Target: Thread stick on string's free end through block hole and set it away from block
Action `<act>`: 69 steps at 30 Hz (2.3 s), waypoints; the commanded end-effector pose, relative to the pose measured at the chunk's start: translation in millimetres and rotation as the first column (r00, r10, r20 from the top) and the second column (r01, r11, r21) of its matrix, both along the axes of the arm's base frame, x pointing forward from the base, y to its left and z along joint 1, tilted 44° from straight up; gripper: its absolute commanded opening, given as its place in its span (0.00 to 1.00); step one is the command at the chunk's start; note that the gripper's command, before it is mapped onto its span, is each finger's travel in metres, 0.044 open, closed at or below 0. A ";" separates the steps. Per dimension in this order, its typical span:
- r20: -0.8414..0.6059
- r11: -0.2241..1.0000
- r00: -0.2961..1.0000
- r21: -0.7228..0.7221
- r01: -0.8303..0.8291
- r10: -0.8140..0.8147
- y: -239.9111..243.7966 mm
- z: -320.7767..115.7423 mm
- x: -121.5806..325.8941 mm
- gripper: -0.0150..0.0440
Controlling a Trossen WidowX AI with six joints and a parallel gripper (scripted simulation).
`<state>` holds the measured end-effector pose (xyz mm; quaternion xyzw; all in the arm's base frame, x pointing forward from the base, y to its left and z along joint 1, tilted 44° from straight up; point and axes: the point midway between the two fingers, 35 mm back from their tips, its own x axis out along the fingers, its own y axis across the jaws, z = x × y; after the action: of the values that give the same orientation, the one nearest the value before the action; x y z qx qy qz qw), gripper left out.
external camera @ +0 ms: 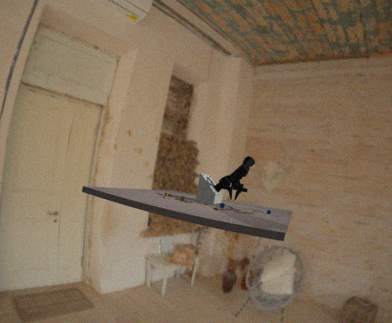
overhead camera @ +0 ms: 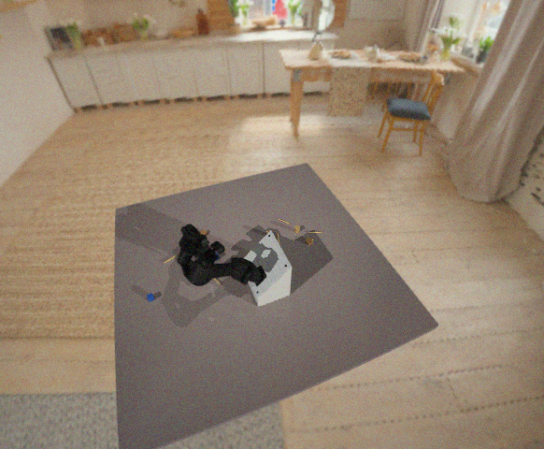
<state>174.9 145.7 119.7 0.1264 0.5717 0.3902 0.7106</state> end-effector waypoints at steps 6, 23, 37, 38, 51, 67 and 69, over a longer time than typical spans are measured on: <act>0.002 1.000 1.000 -0.005 0.004 -0.004 -0.2 -0.3 -0.1 0.47; 0.002 1.000 1.000 -0.008 0.003 -0.003 16.9 -19.1 3.4 0.47; 0.002 1.000 1.000 -0.005 0.004 -0.004 32.7 -34.7 3.4 0.47; 0.002 1.000 1.000 -0.005 0.004 -0.004 33.9 -35.7 3.3 0.47; 0.002 1.000 1.000 -0.001 0.004 -0.004 41.3 -42.5 2.1 0.47; 0.004 1.000 1.000 0.005 -0.001 0.001 41.7 -40.9 1.4 0.25; 0.004 1.000 1.000 0.005 -0.001 0.001 41.7 -40.9 1.4 0.25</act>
<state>176.3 187.3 78.7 0.1269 0.5695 0.3920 0.7113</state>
